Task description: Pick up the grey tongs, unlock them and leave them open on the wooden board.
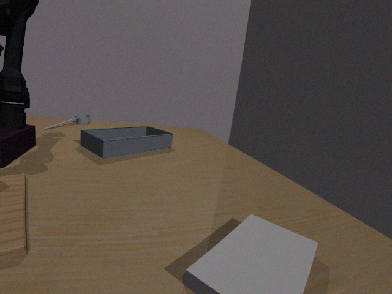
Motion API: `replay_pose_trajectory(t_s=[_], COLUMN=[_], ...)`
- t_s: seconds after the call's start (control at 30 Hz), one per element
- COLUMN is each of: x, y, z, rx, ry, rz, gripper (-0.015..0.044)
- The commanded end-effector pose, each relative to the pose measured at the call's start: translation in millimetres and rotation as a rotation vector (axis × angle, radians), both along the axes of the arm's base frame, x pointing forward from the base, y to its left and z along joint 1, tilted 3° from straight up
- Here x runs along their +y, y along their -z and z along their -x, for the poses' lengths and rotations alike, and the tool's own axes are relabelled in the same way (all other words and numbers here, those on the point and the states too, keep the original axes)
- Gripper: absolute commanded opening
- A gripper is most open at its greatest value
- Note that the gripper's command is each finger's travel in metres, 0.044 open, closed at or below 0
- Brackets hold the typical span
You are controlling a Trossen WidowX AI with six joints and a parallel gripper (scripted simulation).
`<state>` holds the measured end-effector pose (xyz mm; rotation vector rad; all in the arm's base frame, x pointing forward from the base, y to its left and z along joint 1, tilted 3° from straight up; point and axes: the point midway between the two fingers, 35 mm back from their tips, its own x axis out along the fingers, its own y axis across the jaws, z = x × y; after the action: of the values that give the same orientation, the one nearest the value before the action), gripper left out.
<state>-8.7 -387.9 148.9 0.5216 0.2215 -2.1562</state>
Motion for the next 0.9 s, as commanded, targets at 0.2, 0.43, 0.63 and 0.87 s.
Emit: replay_pose_trajectory(t_s=[0.2,0.43,0.63,0.87], x=[10.8,10.8,10.8,10.8], y=[-11.6,-11.6,-11.6,-11.6], z=[1.0,1.0,1.0,1.0], rx=[0.026,0.026,0.026,0.026], ry=[0.031,0.031,0.031,0.031], rz=[0.086,0.086,0.086,0.086], gripper=[-0.015,-0.015,-0.015,-0.015])
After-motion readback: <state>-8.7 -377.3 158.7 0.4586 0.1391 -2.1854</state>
